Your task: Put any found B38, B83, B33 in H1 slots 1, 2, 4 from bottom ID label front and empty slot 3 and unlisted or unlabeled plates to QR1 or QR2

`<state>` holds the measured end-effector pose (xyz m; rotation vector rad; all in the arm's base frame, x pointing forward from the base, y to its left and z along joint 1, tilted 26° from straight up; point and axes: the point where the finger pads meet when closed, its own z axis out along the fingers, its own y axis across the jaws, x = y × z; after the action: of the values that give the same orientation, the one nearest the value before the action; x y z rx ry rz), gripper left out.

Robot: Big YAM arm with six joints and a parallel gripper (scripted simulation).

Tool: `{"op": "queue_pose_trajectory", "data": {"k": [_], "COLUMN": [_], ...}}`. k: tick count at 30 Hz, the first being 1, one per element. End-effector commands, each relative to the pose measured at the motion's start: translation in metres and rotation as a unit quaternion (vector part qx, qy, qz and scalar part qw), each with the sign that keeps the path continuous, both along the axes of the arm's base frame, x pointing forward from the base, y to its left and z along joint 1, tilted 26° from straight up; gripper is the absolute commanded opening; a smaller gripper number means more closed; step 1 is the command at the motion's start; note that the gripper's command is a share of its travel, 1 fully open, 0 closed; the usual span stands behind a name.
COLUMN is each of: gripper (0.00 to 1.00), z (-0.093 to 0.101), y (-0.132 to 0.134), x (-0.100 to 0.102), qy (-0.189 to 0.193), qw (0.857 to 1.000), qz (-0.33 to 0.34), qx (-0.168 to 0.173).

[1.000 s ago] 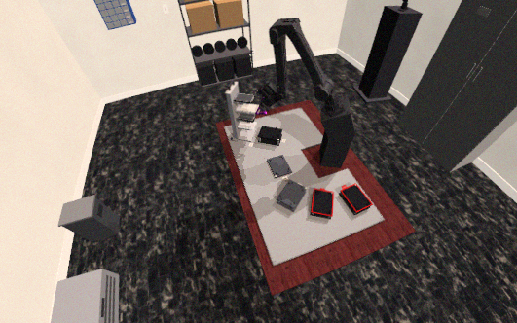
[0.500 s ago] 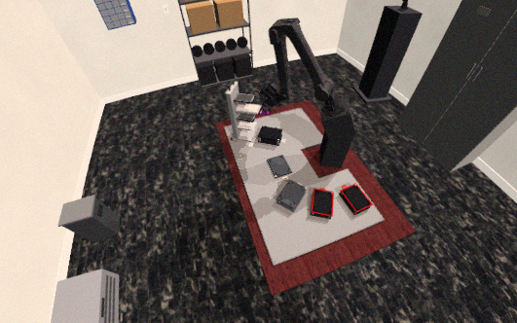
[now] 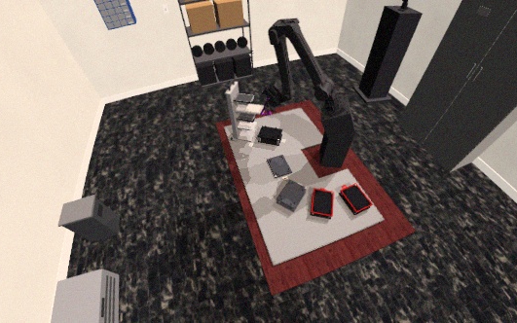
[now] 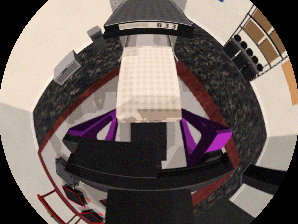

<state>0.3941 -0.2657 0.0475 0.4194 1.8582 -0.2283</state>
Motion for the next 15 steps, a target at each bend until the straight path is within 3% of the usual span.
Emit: {"op": "queue_pose_trajectory", "data": {"k": [1,15], "gripper": [0.86,0.86], "z": [-0.003,-0.010], "y": [-0.002,0.005], "x": [-0.008,-0.022], "qy": [-0.001,0.000], "qw": [1.000,1.000], "qz": [-0.002,-0.003], "qx": [-0.007,-0.006]}}
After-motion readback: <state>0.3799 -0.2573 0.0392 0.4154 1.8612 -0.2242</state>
